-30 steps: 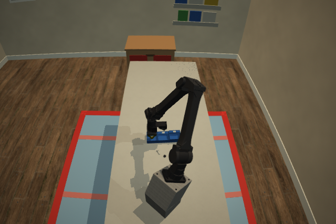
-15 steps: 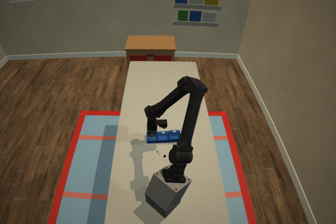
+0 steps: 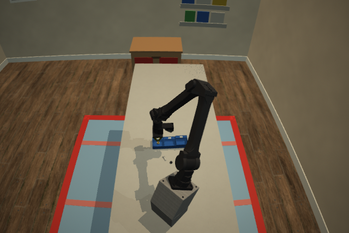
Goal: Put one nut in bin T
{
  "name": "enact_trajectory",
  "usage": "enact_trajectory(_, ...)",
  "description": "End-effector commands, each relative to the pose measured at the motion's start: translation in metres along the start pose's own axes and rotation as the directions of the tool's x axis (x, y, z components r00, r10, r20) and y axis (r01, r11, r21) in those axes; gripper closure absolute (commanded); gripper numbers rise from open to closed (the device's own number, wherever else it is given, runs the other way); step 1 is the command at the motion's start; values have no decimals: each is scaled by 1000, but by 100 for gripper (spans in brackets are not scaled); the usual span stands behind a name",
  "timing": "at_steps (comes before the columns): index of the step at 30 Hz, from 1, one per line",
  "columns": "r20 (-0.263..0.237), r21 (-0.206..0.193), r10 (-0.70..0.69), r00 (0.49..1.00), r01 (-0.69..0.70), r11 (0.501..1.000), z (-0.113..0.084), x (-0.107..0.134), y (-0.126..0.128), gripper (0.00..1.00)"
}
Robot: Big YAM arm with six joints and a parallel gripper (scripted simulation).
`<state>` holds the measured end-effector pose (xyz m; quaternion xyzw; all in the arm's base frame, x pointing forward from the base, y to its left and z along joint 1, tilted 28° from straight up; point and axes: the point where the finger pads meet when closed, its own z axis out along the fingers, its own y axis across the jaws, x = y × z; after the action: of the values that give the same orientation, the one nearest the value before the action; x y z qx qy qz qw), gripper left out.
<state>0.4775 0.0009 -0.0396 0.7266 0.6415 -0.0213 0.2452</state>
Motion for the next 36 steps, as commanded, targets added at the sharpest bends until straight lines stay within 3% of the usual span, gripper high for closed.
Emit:
enact_trajectory(1,9,15,6,1000,-6,1000,6,-4,-3,71)
enact_trajectory(23,8,15,0,1000,-1,1000,7,-6,-5,71)
enact_trajectory(26,4,-1,8,1000,-8,1000,4,-8,0,71)
enact_trajectory(27,1,-8,17,1000,-17,1000,-11,-8,2,0)
enact_trajectory(28,-5,-16,0,1000,0,1000,-19,1,2,0)
enact_trajectory(36,-6,-26,5,1000,-5,1000,-45,2,7,0)
